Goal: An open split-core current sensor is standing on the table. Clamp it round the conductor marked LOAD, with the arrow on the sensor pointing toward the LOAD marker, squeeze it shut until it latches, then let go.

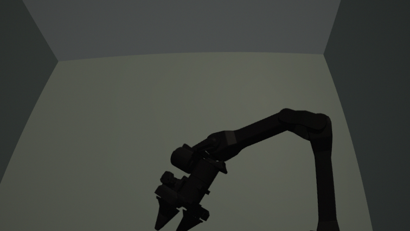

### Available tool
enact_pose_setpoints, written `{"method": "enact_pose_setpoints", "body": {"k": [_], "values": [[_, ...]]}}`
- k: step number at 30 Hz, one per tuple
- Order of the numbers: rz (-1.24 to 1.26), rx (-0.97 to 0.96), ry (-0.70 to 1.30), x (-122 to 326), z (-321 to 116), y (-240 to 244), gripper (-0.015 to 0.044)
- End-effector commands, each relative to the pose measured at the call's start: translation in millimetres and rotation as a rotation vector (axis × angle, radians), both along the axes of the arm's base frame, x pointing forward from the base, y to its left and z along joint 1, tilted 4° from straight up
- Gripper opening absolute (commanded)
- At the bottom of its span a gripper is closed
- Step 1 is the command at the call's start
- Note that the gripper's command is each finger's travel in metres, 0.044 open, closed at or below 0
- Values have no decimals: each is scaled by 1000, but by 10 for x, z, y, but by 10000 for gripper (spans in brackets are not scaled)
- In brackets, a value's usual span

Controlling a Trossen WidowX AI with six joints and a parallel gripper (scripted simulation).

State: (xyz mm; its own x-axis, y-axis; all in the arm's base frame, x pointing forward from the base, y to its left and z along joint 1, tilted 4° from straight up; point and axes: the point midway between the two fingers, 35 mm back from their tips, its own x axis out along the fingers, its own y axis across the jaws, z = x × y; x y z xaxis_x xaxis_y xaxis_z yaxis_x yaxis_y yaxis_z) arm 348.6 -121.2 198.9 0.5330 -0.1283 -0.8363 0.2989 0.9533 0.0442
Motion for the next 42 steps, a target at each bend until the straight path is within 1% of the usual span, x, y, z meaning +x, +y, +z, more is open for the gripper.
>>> {"method": "enact_pose_setpoints", "body": {"k": [1,21,23,29,31,42], "values": [[-43,73,148,-103,-130,-182,440],[-33,72,156,-121,-146,-164,440],[47,61,217,-268,-276,-21,440],[432,34,479,-1049,-802,556,440],[521,34,533,-1241,-903,664,440],[532,34,539,-1258,-971,678,440]]}}
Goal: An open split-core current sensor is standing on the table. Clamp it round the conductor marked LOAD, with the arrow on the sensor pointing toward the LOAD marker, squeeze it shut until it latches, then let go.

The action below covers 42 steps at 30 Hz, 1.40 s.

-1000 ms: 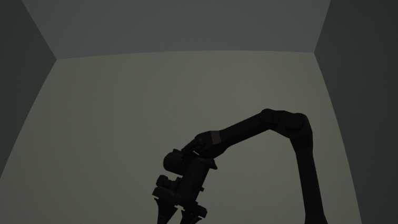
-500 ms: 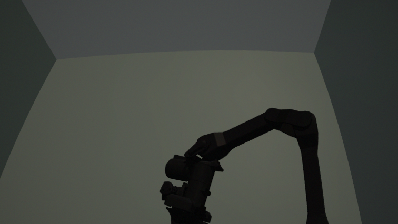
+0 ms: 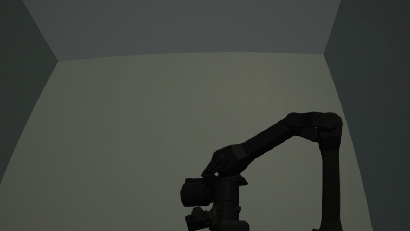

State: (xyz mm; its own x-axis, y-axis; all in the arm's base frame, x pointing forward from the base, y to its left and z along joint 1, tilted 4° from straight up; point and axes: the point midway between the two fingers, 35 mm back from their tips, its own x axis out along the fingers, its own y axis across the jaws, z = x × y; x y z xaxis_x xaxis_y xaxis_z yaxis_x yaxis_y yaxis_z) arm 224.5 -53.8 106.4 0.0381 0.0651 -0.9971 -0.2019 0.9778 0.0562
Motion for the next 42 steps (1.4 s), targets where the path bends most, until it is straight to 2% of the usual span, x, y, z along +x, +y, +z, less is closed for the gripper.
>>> {"method": "enact_pose_setpoints", "body": {"k": [1,35,39,42], "values": [[11,-3,6,-15,-63,5,440],[11,-3,6,-7,-591,41,440],[16,0,1,6,-547,41,335],[16,0,1,6,-547,41,315]]}}
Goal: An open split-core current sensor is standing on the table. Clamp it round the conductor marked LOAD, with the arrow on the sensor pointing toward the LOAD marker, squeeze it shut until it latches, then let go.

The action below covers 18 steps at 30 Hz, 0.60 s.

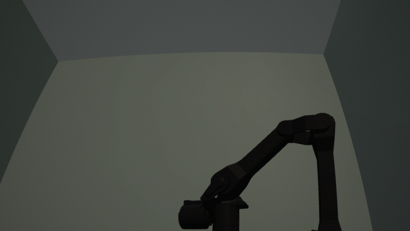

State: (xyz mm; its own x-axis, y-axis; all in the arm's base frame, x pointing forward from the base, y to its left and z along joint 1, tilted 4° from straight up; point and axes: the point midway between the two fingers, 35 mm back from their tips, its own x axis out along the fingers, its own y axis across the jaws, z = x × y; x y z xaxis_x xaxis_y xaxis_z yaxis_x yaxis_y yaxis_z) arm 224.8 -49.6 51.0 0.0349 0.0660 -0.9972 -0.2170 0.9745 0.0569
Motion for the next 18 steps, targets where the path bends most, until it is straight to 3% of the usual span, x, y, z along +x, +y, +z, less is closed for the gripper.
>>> {"method": "enact_pose_setpoints", "body": {"k": [1,17,18], "values": [[0,0,-1,3,8,-1,308],[0,0,-1,3,8,-1,202],[0,0,-1,5,15,-2,175]]}}
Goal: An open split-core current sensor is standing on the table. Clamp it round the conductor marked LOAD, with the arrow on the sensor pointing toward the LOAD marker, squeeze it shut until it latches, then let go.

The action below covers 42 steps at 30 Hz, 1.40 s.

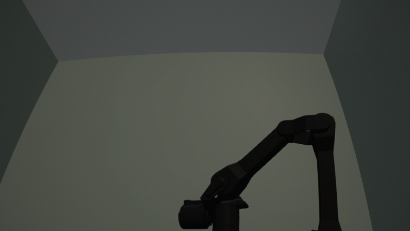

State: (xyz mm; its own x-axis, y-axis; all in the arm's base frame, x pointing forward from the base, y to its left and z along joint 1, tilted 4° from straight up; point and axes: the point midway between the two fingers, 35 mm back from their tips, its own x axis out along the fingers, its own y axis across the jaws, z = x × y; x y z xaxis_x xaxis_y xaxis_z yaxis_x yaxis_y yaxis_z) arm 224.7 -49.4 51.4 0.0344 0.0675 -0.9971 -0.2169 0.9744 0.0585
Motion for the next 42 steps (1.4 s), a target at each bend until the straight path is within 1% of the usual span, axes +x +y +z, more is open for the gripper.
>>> {"method": "enact_pose_setpoints", "body": {"k": [1,6,7,17,27,33,42], "values": [[0,-2,-2,9,27,-7,149],[-1,-3,-1,40,206,-30,18],[-1,-3,-1,45,253,-35,0],[-3,-4,0,49,733,-74,0],[-4,-6,3,-39,1209,-85,0],[-34,-5,5,-24,1245,-82,0],[-289,4,20,187,1275,-57,0]]}}
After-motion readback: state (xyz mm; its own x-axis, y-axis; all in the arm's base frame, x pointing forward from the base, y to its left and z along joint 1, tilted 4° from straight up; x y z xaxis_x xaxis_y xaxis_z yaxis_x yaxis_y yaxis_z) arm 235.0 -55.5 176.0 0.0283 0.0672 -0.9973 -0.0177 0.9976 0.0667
